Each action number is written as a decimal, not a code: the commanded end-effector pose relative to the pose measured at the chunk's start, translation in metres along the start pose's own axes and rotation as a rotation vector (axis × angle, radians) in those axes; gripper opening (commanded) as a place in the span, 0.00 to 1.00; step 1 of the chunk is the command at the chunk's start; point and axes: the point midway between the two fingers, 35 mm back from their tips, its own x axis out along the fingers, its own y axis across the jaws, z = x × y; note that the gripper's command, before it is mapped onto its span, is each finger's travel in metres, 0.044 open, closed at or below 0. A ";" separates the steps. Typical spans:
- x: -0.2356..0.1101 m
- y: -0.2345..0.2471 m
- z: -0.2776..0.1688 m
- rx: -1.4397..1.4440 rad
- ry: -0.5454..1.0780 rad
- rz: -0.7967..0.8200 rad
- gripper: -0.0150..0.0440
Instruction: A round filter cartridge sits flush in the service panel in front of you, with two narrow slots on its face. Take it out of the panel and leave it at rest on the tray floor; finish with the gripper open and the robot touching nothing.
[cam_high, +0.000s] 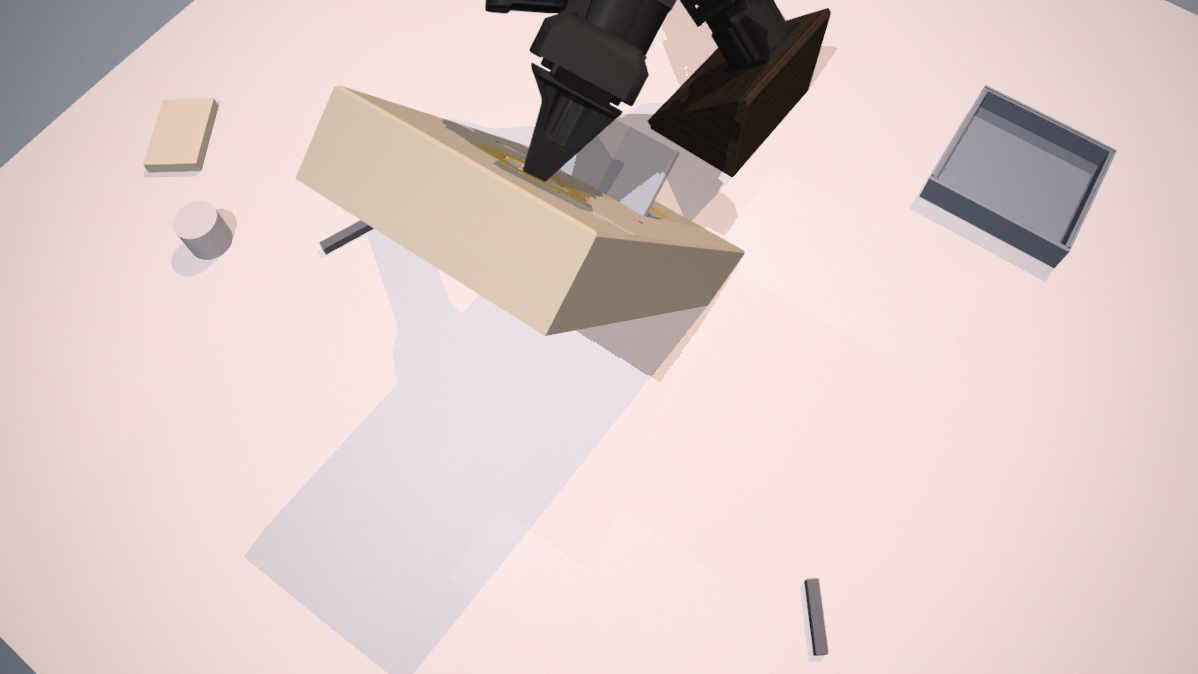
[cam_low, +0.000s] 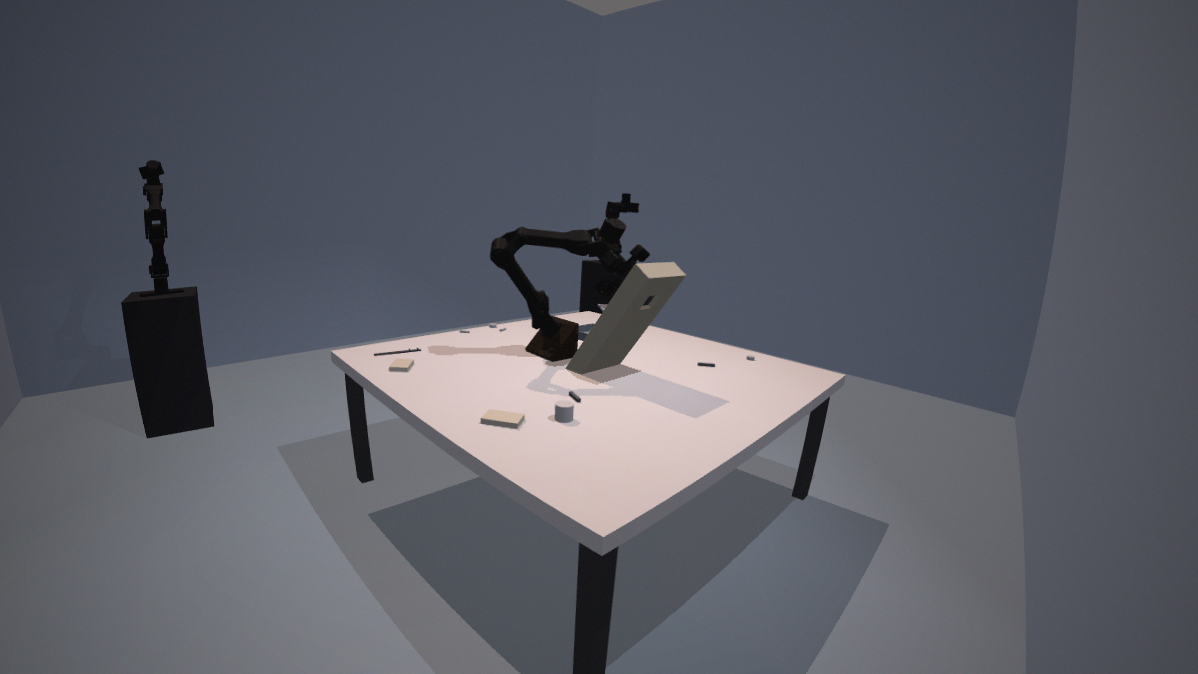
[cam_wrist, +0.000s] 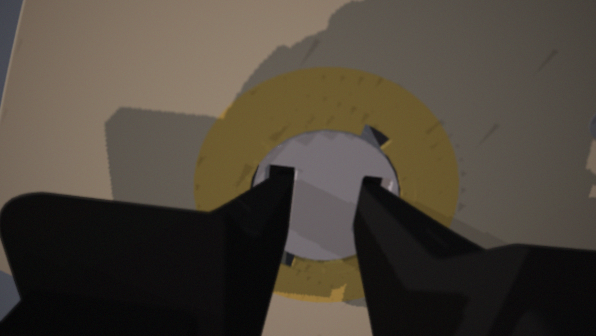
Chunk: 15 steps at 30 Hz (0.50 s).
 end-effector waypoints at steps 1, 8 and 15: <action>0.006 -0.001 0.000 -0.106 0.009 -0.004 0.25; 0.007 -0.001 0.000 -0.350 0.010 -0.003 0.25; 0.006 -0.001 0.000 -0.594 0.010 -0.002 0.25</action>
